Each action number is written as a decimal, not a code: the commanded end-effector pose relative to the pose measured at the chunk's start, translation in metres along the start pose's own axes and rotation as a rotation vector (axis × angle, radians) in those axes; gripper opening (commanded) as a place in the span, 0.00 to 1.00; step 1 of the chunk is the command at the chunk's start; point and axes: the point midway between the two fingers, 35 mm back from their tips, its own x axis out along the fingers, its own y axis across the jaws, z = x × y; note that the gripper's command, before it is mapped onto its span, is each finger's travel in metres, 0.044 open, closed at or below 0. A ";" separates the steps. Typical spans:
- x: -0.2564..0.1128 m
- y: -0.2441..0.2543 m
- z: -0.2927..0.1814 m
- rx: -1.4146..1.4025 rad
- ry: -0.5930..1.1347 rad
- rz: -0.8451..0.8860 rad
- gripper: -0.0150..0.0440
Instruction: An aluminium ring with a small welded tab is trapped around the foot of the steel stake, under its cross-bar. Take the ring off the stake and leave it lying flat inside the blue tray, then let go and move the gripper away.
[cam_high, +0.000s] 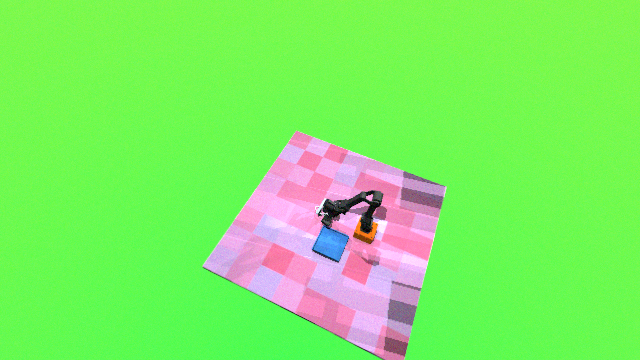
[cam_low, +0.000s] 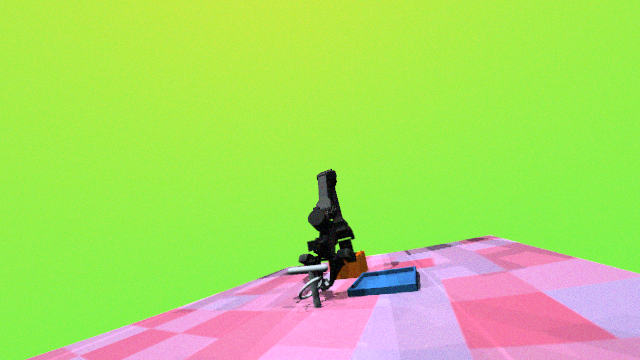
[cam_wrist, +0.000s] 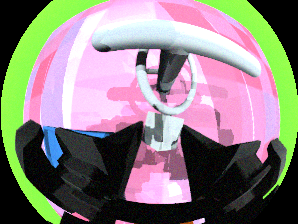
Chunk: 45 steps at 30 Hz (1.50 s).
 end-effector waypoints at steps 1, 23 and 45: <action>-0.001 0.002 0.004 0.003 0.028 -0.011 0.25; -0.015 0.015 0.014 -0.019 0.207 -0.072 0.25; -0.030 0.031 0.020 -0.054 0.258 -0.172 0.25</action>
